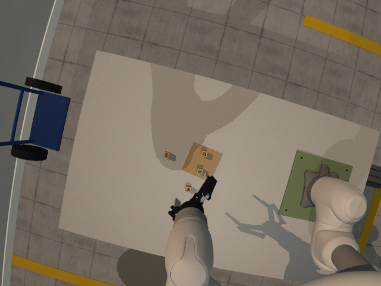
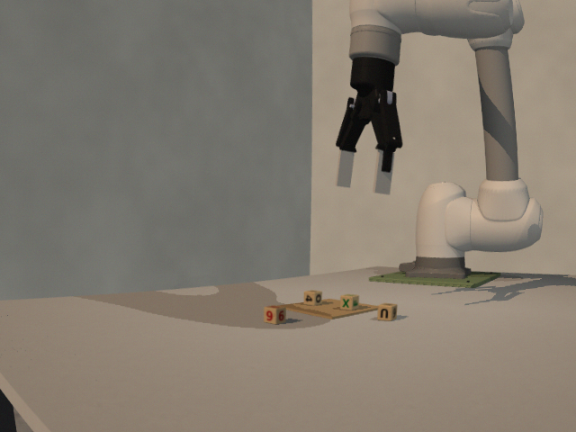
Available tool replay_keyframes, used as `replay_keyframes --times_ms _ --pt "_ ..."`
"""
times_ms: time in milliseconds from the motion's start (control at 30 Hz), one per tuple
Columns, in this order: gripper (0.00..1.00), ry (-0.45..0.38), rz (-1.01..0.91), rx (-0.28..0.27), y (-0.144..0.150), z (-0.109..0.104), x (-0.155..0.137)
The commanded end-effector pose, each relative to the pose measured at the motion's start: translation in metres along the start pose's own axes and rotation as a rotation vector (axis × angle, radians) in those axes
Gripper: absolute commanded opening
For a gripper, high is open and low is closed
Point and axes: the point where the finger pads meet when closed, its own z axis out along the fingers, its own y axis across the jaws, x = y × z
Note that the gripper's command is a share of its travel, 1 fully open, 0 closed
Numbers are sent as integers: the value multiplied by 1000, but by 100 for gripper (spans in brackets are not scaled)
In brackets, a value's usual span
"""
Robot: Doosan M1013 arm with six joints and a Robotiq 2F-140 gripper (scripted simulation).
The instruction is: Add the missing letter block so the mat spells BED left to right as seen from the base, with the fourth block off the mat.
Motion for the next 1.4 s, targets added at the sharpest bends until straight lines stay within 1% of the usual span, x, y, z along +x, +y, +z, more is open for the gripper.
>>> replay_keyframes --times_ms 0,33,167,233,300,400,433,500,567,600,733,800,933,1067,1367 --pt "100 15 93 -20 2 13 -1" --pt "100 25 168 -32 3 24 -1" --pt "100 45 298 -50 6 42 -3" --pt "100 45 298 -50 6 42 -3" --pt "100 66 414 -64 9 59 -5" --pt "100 81 498 -71 11 71 -7" --pt "100 81 498 -71 11 71 -7" --pt "100 101 596 -78 13 85 -9" --pt "100 113 655 -81 15 93 -10" --pt "100 113 655 -81 15 93 -10" --pt "100 147 813 -85 19 115 -15" --pt "100 147 813 -85 19 115 -15" --pt "100 170 918 -83 22 130 -18" --pt "100 183 975 -81 24 137 -20" --pt "100 188 998 -80 24 140 -21"
